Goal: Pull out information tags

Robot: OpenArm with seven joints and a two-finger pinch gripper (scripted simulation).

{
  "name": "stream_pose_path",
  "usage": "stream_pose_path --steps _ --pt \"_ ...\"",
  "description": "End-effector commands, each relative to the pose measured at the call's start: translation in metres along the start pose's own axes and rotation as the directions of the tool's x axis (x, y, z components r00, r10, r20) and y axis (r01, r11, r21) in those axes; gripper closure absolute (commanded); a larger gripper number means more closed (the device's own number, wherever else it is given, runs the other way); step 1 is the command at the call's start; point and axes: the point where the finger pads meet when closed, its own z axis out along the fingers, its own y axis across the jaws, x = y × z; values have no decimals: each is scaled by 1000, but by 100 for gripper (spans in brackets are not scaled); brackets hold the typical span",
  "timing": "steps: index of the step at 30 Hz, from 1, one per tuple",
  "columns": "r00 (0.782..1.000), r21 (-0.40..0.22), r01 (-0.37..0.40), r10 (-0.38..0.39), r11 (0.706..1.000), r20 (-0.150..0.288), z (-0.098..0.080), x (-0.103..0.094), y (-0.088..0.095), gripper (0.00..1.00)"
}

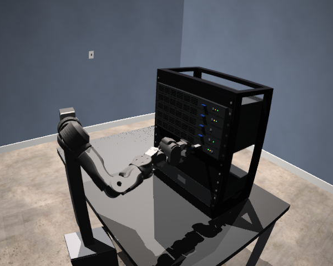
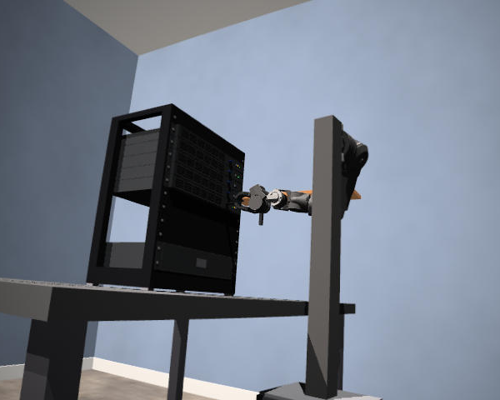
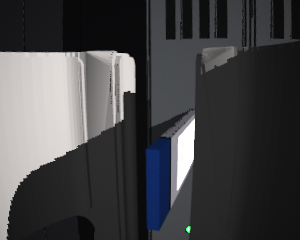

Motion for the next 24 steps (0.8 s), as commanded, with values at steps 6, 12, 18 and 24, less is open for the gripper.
stream_pose_path --steps 6,12,18,24 --pt "1000 -7 -1 1 1000 -1 0 0 2 90" --pt "1000 -7 -1 1 1000 -1 0 0 2 90" --pt "1000 -7 -1 1 1000 -1 0 0 2 90" --pt "1000 -11 0 0 1000 -3 -3 0 3 90"
